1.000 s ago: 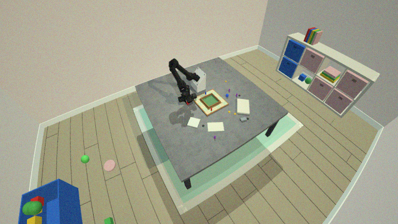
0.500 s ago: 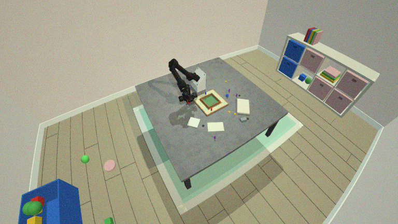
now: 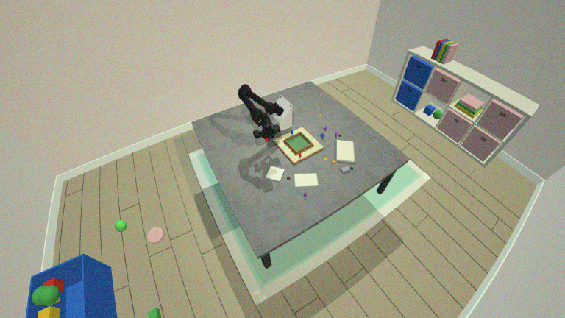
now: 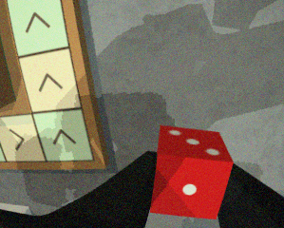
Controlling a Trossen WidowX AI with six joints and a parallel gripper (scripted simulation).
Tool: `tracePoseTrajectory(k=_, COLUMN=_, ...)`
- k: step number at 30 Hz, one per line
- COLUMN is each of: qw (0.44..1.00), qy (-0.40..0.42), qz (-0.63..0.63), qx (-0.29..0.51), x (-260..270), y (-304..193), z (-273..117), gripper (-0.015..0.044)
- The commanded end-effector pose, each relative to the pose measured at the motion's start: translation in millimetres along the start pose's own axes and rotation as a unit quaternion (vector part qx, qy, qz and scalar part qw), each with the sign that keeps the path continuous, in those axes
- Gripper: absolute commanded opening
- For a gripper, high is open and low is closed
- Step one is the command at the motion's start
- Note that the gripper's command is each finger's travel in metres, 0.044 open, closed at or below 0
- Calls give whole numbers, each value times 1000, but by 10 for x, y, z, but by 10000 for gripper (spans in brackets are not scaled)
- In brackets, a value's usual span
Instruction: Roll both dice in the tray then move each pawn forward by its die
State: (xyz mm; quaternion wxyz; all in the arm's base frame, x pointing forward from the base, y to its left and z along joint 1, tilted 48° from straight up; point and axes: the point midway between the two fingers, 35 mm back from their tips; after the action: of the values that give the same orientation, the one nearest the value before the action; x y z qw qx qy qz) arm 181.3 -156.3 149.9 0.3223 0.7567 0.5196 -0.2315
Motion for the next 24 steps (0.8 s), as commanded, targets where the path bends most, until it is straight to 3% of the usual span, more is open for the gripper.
tracePoseTrajectory(k=1, qw=1000, qy=-5, qz=5, qx=-7, x=-46, y=6, z=-185, gripper=0)
tracePoseTrajectory(k=11, qw=1000, qy=-11, qz=-8, qx=-12, x=-72, y=-14, z=-435, gripper=0)
tracePoseTrajectory(k=24, qw=973, qy=-3, qz=-229, qx=-10, x=501, y=244, z=-340, gripper=0)
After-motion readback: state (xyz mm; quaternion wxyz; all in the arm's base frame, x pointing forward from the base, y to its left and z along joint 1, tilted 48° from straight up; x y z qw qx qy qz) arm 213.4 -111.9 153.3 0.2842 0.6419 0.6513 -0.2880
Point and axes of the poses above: the point midway between the two fingers, 35 mm back from their tips, its own z axis out along the fingers, its own x axis across the jaws, y = z × x, and after that the axes turned 9 degrees about z, right-handed
